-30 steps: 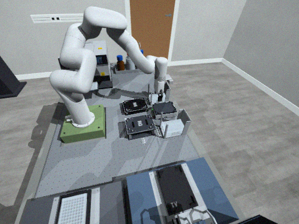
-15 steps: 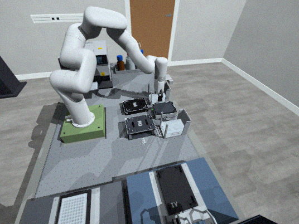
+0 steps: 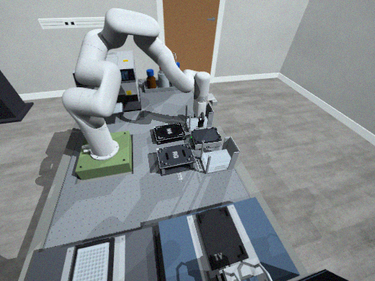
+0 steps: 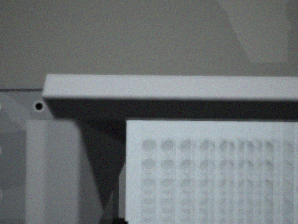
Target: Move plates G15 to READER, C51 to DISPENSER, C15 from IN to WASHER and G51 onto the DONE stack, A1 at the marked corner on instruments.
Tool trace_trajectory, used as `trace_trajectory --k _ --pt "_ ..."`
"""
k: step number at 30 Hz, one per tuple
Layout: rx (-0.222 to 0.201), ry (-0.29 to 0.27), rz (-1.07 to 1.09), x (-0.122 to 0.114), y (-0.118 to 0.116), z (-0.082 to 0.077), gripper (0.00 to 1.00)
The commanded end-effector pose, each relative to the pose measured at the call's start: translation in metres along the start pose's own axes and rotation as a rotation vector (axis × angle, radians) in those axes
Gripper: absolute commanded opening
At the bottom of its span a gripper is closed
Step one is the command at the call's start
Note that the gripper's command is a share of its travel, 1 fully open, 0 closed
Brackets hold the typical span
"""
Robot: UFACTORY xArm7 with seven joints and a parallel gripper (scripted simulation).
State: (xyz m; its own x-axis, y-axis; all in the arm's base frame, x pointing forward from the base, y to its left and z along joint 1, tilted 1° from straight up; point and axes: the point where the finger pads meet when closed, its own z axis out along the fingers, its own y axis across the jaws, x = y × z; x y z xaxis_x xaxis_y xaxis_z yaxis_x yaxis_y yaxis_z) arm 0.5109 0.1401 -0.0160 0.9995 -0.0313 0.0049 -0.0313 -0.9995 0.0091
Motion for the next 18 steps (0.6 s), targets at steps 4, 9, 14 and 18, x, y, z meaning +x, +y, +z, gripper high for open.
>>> trace_trajectory --k 4,9,14,18 --pt "0.001 0.004 0.0 0.0014 -0.0001 -0.0015 0.0" --pt "0.001 0.004 0.0 0.0014 -0.0001 -0.0015 0.0" --pt "0.001 0.004 0.0 0.0014 -0.0001 -0.0021 0.0" --pt "0.001 0.004 0.0 0.0014 -0.0001 -0.0034 0.0"
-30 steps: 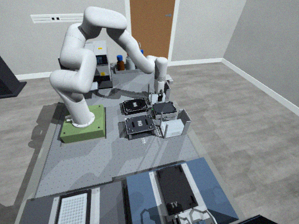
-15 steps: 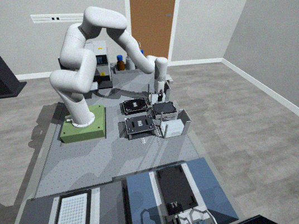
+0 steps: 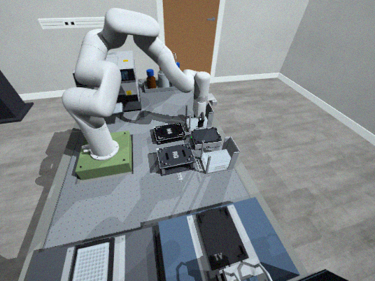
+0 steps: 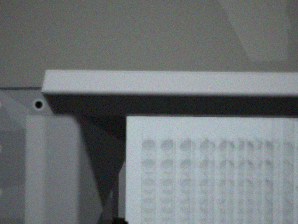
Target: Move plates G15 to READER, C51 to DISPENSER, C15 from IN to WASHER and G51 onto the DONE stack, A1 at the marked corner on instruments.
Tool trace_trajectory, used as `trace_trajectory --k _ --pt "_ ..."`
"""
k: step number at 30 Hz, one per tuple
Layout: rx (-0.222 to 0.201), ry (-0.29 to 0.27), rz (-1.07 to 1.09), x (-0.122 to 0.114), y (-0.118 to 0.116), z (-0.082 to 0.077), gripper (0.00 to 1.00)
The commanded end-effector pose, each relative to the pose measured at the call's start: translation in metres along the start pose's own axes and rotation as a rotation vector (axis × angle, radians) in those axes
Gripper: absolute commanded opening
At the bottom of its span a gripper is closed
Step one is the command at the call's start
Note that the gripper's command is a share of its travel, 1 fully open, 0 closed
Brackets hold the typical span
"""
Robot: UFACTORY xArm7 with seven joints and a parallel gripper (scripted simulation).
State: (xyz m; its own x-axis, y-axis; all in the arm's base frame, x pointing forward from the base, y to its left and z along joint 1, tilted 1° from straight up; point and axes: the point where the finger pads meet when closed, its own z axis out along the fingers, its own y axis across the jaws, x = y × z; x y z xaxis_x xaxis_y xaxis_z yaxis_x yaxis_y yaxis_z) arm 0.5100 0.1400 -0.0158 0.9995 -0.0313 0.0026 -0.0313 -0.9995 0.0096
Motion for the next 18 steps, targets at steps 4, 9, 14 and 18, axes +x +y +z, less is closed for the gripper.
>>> trace_trajectory --k 4,9,14,18 --pt "0.001 0.006 0.0 0.0022 -0.0002 -0.0046 0.0" --pt "0.001 0.006 0.0 0.0022 -0.0002 -0.0056 0.0" --pt "0.001 0.006 0.0 0.0022 -0.0002 -0.0073 0.0" --pt "0.001 0.006 0.0 0.0022 -0.0002 -0.0086 0.0"
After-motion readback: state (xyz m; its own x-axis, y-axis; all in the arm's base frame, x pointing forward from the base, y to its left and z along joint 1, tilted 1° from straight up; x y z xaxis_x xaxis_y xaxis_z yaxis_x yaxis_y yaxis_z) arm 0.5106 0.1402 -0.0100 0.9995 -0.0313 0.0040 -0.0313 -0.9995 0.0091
